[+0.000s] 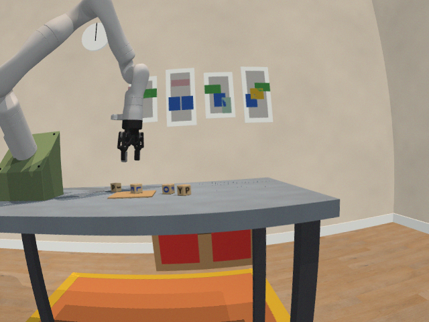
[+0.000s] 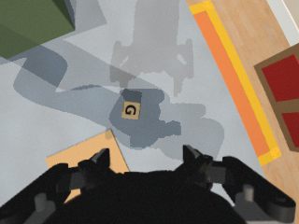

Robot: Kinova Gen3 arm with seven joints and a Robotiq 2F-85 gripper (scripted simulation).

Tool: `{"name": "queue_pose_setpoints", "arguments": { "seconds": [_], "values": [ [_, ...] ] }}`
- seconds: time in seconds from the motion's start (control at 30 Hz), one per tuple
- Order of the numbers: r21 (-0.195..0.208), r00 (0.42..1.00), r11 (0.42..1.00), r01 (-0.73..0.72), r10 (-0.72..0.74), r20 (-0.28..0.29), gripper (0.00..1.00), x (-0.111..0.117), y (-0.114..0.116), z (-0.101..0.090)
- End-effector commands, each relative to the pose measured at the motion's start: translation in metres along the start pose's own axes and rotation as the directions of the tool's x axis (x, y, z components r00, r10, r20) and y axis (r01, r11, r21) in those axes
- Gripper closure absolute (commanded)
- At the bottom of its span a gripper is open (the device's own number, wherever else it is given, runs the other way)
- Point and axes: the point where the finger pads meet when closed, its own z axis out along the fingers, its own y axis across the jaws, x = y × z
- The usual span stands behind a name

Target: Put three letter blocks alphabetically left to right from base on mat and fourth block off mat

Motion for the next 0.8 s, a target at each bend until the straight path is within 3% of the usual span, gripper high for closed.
{"name": "queue_pose_setpoints", "arguments": {
  "seconds": [0.0,0.23,0.77],
  "values": [
    [0.006,0.999,1.0,0.024,-0.024,0.044,0.0,0.007,-0.004,-0.009],
    [0.022,0.994,0.999,0.027,-0.029,0.105,0.0,0.006,-0.02,-0.012],
    [0.024,0.993,0.999,0.027,-0.029,0.111,0.0,0.006,-0.022,-0.012]
  ]
}}
